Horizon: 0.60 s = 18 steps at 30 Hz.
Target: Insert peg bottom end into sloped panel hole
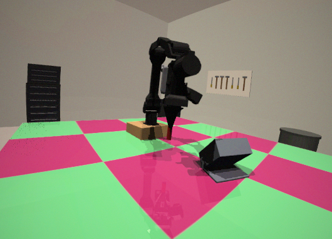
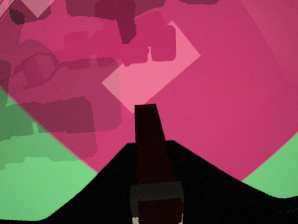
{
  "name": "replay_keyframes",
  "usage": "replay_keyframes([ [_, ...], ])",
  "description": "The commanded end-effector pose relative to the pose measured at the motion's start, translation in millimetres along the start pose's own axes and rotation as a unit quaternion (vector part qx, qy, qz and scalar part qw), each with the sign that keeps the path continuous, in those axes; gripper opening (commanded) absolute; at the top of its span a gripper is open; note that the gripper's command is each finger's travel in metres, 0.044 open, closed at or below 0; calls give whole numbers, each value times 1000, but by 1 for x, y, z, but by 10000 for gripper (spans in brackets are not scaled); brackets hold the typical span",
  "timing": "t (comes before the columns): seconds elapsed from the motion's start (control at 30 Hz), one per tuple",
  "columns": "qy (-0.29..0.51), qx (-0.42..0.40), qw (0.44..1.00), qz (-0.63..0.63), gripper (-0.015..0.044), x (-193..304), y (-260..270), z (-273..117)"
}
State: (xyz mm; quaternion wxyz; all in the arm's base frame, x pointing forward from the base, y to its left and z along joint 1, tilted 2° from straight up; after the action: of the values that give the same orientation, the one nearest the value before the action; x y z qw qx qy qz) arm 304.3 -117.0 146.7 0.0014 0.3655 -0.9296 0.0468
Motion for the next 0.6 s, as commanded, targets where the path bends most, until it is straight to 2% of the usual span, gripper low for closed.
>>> replay_keyframes([
  [0.0, 4, 6, 1000, 14, 0, -3, 4, 1],
  [0.57, 4, 37, 997, 68, 0, -18, 13, -1],
])
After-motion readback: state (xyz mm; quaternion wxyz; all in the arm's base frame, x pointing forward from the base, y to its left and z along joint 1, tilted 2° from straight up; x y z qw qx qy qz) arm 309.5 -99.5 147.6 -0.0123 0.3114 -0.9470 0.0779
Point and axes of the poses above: the point midway between the two fingers, 35 mm back from their tips, its own z axis out along the fingers, its own y axis across the jaws, x = y × z, the point moved 5 cm from there along -z, back along the fingers, and after that the axes turned 11 degrees about z, right-handed, at the moved point
